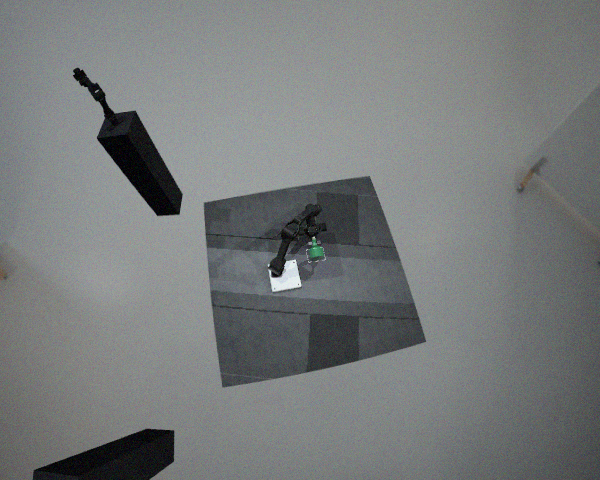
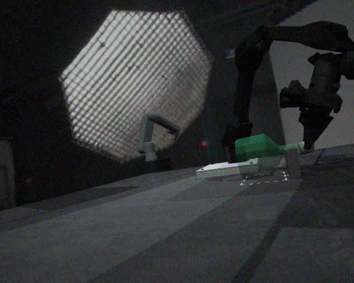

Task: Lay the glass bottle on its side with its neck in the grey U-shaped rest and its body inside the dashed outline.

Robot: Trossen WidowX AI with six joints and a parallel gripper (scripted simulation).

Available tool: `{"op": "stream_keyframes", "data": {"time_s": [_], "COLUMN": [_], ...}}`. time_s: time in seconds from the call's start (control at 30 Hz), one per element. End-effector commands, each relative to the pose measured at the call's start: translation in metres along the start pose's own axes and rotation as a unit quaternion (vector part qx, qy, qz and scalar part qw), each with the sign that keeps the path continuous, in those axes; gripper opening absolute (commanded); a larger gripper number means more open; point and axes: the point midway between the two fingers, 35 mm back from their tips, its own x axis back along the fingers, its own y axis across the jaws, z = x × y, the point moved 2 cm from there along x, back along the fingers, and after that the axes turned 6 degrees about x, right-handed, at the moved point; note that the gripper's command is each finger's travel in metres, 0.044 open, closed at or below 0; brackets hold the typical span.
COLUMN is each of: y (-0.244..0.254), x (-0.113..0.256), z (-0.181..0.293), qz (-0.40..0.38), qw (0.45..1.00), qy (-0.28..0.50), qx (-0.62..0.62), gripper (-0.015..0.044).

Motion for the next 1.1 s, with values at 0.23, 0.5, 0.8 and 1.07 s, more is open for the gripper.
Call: {"op": "stream_keyframes", "data": {"time_s": [0.23,0.5,0.8,1.07], "y": [0.0,0.002,0.01,0.01], "x": [0.0,0.007,0.049,0.054], "z": [0.0,-0.008,-0.051,-0.055], "qz": [0.0,0.014,0.033,0.033], "qw": [1.0,0.999,0.974,0.974], "qy": [-0.001,0.034,0.224,0.224], "qx": [0.0,0.002,0.022,0.022], "gripper": [0.029,0.044,0.044,0.044]}}
